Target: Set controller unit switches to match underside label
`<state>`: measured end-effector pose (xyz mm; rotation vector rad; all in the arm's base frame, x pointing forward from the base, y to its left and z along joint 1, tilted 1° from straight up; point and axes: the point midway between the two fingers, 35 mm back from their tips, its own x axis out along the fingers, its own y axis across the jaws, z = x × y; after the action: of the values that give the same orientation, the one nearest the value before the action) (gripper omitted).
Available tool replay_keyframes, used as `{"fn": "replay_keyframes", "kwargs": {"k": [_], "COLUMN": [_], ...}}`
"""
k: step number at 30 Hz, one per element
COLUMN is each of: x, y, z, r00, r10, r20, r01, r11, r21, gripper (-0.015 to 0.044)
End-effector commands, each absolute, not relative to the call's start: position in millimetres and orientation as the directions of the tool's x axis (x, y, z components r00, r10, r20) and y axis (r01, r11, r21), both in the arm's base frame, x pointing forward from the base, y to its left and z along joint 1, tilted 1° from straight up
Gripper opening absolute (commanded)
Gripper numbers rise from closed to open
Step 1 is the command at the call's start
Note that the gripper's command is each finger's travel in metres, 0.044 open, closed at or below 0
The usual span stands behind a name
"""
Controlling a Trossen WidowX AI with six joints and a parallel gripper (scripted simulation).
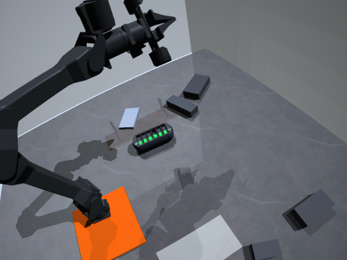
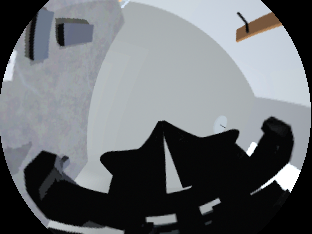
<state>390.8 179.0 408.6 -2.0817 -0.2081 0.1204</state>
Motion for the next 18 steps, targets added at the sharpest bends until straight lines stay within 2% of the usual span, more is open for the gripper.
{"fn": "replay_keyframes", "kwargs": {"k": [1, 10, 18], "x": [406.5, 408.6, 379.6], "y": [203.5, 238.4, 247.4], "z": [356.4, 246.1, 161.5], "r00": [0.953, 0.758, 0.466], "r10": [0.220, 0.178, 0.029], "r20": [-0.207, -0.628, -0.884], "r01": [-0.035, -0.215, -0.226], "r11": [-0.601, -0.840, -0.963], "r21": [-0.799, -0.498, -0.150], "gripper": [0.0000, 0.0000, 0.0000]}}
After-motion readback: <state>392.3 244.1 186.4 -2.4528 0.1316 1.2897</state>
